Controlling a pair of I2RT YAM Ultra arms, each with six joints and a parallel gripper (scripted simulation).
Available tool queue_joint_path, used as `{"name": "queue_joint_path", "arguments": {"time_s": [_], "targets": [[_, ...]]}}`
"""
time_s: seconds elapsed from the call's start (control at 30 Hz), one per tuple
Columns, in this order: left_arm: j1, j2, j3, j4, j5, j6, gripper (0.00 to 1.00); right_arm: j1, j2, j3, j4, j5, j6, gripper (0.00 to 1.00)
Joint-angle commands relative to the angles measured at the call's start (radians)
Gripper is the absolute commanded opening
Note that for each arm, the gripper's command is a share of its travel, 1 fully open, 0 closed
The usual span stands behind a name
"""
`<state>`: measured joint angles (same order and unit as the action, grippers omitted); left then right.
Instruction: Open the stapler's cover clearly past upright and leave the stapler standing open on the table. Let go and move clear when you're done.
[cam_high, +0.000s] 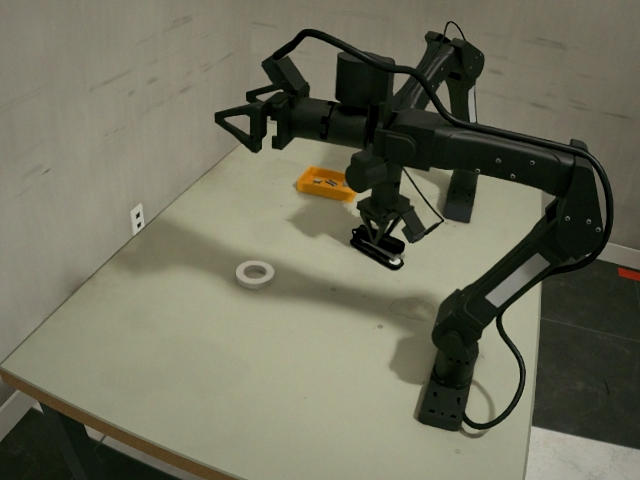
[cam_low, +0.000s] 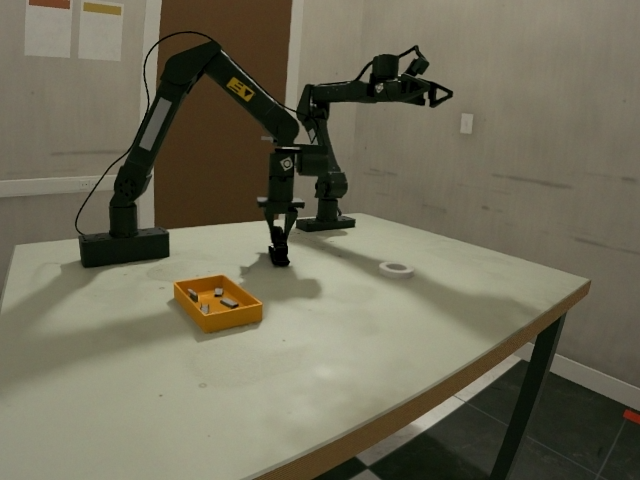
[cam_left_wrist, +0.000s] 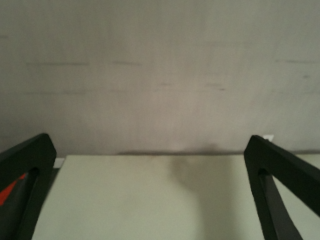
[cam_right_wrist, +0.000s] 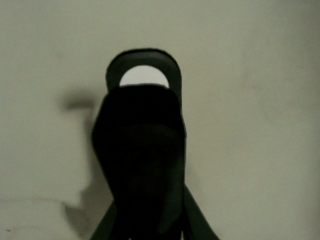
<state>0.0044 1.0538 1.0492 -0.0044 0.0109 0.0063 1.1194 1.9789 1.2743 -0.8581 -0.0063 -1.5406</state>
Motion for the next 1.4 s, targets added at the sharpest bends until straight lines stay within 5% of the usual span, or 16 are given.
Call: {"name": "queue_joint_path", "arguments": {"time_s": [0.0,0.37,0.43,0.53,1.1,1.13,1.2,1.27,1.37], "targets": [[-0.004,-0.009,0.003,0.009,-0.011,-0.006,1.0,-0.01,0.009,-0.015,0.017,-0.014,-0.008,0.22],[-0.004,-0.009,0.003,0.009,-0.011,-0.006,1.0,-0.01,0.004,-0.008,0.001,-0.014,-0.008,0.22],[-0.004,-0.009,0.003,0.009,-0.011,-0.006,1.0,-0.01,0.005,-0.008,0.001,-0.014,-0.015,0.44],[-0.004,-0.009,0.003,0.009,-0.011,-0.006,1.0,-0.01,-0.013,-0.021,0.003,-0.014,-0.015,0.62],[-0.004,-0.009,0.003,0.009,-0.011,-0.006,1.0,-0.007,-0.09,0.031,-0.066,-0.013,-0.01,0.62],[-0.004,-0.009,0.003,0.009,-0.011,-0.006,1.0,-0.012,-0.091,0.035,-0.071,-0.014,-0.011,0.73],[-0.004,-0.009,0.003,0.009,-0.011,-0.006,1.0,-0.012,-0.091,0.035,-0.071,-0.014,-0.011,0.73],[-0.004,-0.009,0.003,0.009,-0.011,-0.006,1.0,-0.019,-0.099,0.051,-0.095,-0.013,-0.02,0.96],[-0.004,-0.009,0.003,0.009,-0.011,-0.006,1.0,-0.02,-0.123,0.094,-0.16,-0.013,-0.02,1.0]]}}
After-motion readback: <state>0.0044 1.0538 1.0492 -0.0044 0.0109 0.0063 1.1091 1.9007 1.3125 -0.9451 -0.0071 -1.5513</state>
